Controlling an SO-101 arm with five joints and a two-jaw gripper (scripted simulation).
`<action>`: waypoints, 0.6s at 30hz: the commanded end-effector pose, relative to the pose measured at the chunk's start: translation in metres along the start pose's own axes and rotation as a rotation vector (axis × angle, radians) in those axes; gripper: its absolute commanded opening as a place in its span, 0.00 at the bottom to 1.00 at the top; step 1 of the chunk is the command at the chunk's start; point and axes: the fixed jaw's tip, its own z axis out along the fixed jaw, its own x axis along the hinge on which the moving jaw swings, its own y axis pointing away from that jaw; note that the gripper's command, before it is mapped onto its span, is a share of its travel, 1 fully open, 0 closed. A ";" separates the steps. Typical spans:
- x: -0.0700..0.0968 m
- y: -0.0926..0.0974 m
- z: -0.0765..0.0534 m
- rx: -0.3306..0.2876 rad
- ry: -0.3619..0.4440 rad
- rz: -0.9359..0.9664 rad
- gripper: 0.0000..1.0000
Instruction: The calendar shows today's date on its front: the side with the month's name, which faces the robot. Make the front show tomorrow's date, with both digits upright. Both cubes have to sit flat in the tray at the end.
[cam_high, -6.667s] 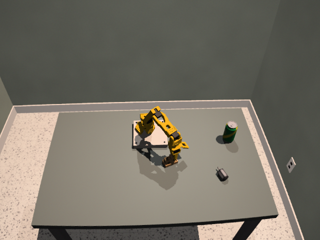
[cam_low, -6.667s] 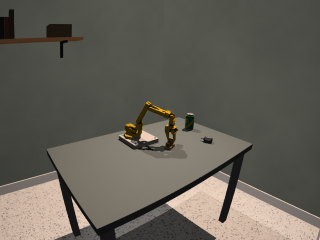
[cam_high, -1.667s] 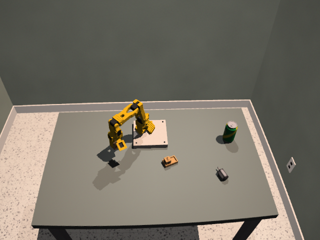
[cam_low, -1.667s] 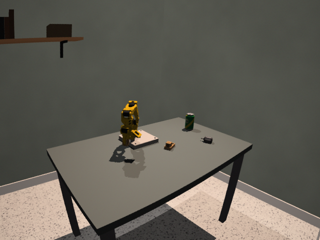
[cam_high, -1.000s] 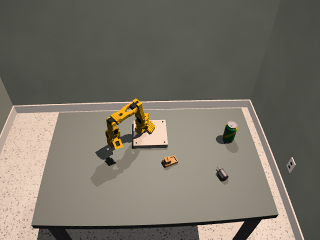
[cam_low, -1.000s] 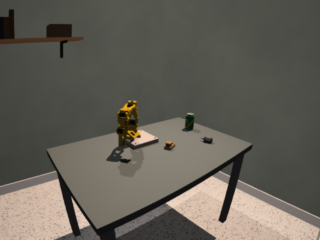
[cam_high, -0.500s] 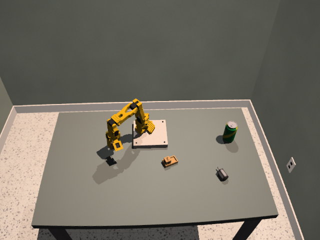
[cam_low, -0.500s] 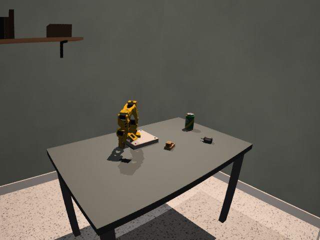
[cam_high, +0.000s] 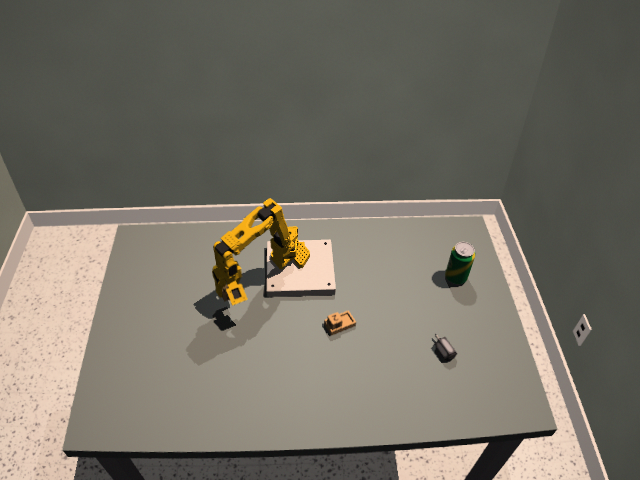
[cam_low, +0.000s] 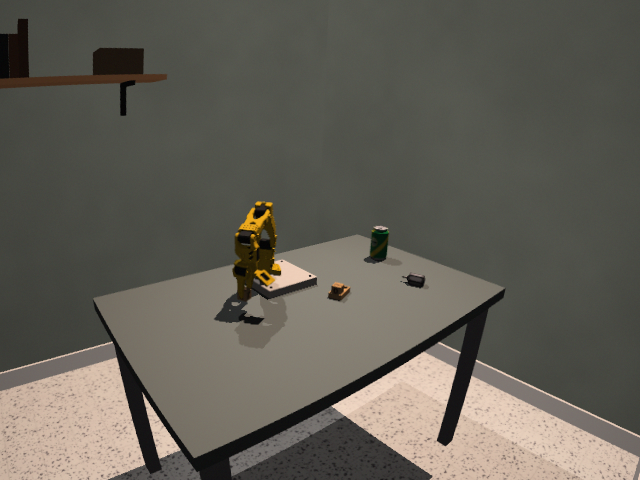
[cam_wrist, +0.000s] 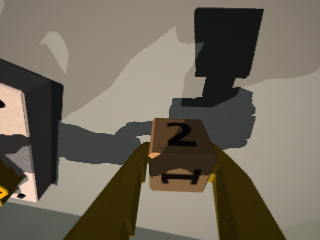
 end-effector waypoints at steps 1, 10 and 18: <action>0.002 0.002 0.004 -0.016 0.002 0.002 0.00; 0.002 0.002 0.004 -0.016 0.002 0.002 0.00; 0.002 0.002 0.009 -0.016 0.002 0.002 0.00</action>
